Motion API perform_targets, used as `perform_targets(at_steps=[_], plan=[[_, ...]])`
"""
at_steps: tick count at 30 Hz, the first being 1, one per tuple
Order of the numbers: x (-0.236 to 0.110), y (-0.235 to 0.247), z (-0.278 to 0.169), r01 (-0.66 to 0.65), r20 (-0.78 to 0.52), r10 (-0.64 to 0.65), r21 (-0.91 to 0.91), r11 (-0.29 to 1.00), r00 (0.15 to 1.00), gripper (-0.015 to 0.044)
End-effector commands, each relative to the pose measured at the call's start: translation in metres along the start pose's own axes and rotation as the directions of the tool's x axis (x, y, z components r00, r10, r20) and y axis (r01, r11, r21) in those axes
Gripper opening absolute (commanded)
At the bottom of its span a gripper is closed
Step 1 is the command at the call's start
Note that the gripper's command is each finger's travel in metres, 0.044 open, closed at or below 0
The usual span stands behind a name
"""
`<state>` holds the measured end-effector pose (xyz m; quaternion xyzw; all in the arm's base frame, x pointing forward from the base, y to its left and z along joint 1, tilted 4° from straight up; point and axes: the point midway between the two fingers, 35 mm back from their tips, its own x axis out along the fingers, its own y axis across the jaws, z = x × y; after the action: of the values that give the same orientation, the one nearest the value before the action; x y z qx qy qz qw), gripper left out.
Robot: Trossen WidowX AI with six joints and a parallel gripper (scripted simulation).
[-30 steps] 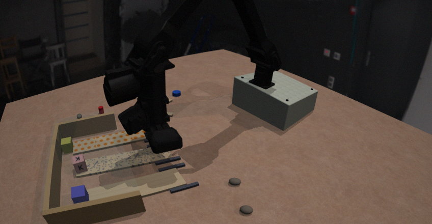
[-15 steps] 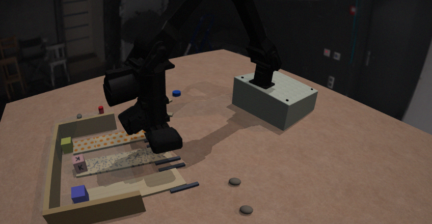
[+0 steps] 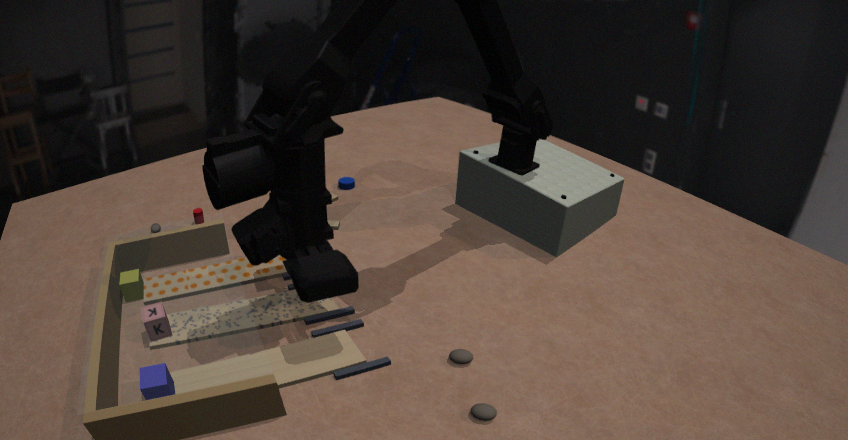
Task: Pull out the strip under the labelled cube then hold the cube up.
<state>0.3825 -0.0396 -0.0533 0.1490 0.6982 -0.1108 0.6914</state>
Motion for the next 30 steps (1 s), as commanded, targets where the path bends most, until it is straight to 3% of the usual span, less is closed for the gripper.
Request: perform_targets(at_steps=[1, 30], plan=[[0.002, 0.0, 0.001, 0.002, 0.004, -0.002, 0.003, 1.0, 1.0, 0.0], [0.004, 0.0, -0.029, 0.002, 0.001, -0.002, 0.004, 1.0, 1.0, 0.0]])
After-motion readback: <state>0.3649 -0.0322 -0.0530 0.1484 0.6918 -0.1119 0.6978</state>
